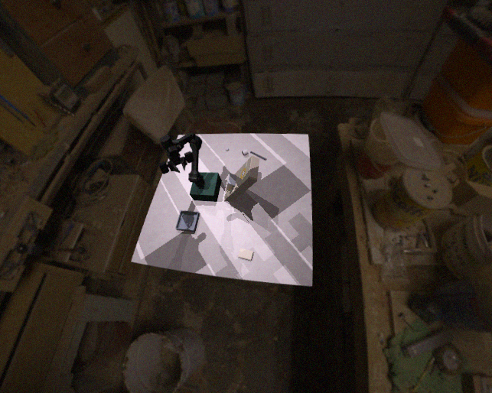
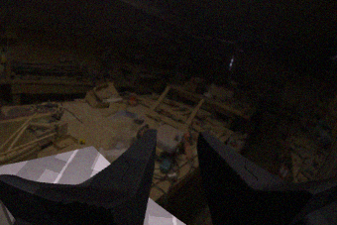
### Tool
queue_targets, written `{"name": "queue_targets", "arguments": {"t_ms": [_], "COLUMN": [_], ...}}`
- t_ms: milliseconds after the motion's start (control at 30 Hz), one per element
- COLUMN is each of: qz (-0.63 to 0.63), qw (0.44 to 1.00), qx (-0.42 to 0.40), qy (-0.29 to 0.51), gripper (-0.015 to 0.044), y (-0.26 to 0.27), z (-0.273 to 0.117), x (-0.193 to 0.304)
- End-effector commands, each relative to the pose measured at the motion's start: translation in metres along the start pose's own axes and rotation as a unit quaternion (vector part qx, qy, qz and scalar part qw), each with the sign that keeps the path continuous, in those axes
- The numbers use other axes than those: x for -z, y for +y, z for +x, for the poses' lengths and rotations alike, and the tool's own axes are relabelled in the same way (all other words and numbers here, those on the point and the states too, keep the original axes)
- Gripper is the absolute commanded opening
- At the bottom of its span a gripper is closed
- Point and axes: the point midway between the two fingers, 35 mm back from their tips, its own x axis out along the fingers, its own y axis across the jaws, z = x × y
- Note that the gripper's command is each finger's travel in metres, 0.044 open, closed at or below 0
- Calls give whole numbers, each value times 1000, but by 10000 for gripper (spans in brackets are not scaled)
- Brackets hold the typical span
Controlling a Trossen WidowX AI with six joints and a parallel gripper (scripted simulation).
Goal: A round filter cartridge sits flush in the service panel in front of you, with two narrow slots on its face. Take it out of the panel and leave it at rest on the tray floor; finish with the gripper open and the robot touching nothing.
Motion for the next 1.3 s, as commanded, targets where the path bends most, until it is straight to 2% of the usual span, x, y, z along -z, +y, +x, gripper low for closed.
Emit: {"name": "queue_targets", "arguments": {"t_ms": [0, 300, 533, 767, 1033, 1100, 1267], "qz": [87, 190, 227, 236, 195, 185, 183], "qw": [994, 962, 926, 885, 847, 842, 842], "qx": [-53, -161, -236, -292, -342, -349, -350], "qy": [29, 109, 188, 277, 357, 367, 368], "gripper": [118, 118, 118, 118, 118, 118, 118], "y": [17, 88, 160, 235, 305, 313, 314], "z": [23, 53, 52, 24, -38, -50, -52], "x": [31, 82, 119, 159, 202, 209, 209]}}
